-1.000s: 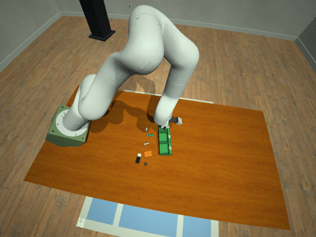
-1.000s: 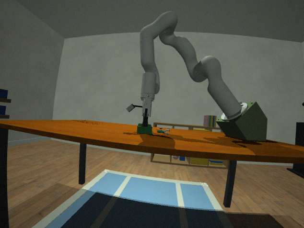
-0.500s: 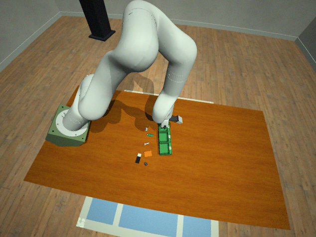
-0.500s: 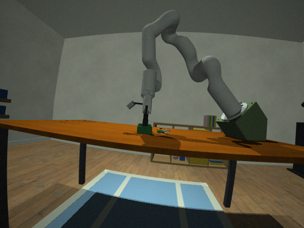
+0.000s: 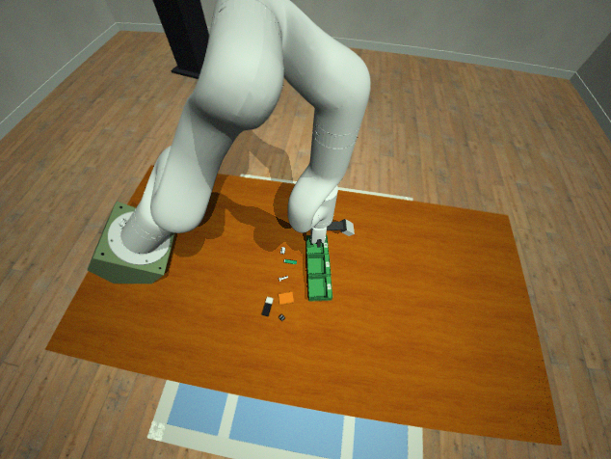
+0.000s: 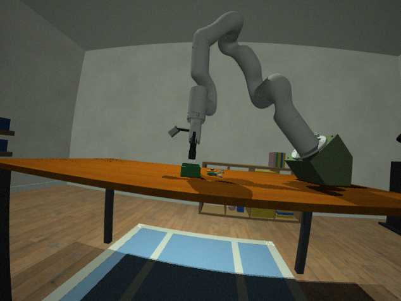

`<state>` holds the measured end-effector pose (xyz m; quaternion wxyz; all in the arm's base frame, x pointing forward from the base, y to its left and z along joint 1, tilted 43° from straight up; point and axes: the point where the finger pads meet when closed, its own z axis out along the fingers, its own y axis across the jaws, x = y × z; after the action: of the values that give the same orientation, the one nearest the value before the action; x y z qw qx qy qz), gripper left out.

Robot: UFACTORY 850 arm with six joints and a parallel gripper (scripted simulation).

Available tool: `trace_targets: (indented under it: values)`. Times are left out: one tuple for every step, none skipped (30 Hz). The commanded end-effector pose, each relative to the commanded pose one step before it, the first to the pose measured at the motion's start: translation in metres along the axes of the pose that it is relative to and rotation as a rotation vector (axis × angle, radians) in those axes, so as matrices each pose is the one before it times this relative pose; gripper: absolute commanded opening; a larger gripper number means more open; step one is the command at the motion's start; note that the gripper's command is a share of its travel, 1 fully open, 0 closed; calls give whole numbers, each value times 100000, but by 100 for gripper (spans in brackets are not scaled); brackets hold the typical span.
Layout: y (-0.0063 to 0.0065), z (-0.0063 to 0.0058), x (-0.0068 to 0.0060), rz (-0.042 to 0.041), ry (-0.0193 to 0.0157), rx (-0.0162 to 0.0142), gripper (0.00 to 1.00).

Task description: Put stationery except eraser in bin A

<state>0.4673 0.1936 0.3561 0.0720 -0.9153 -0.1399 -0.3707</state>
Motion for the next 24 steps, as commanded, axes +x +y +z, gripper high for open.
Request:
trace_targets:
  values:
    - [-21, -319, 57, -87, -1959, -2480, 7]
    - [0, 0, 0, 0, 0, 0, 7]
    - [0, 0, 0, 0, 0, 0, 7]
    - [0, 0, 0, 0, 0, 0, 7]
    - [-2, -835, 2, 0, 1, 0, 7]
    - [-2, -834, 2, 0, 2, 0, 7]
    - [-2, -834, 2, 0, 2, 0, 7]
    - [-1, -835, 3, 1, 2, 0, 7]
    - [0, -836, 3, 1, 2, 1, 7]
    - [-1, -834, 2, 1, 2, 0, 7]
    - [-1, -835, 2, 1, 2, 0, 7]
    - [0, -835, 2, 1, 2, 0, 7]
    - [0, -835, 2, 1, 2, 0, 7]
    - [-1, -835, 2, 1, 2, 0, 7]
    - [13, -841, 9, -1, 5, 6, 7]
    - [0, -834, 2, 0, 2, 0, 7]
    - [1, -822, 1, 1, 2, 0, 7]
    - [8, -740, -5, 0, 1, 1, 7]
    - [3, -749, -4, 1, 2, -1, 7]
    - [0, 0, 0, 0, 0, 0, 7]
    - [0, 0, 0, 0, 0, 0, 7]
    - [-13, -157, 13, -48, 2043, 1787, 7]
    - [0, 0, 0, -30, 649, 562, 7]
    - [6, -1, 1, -20, 417, 412, 7]
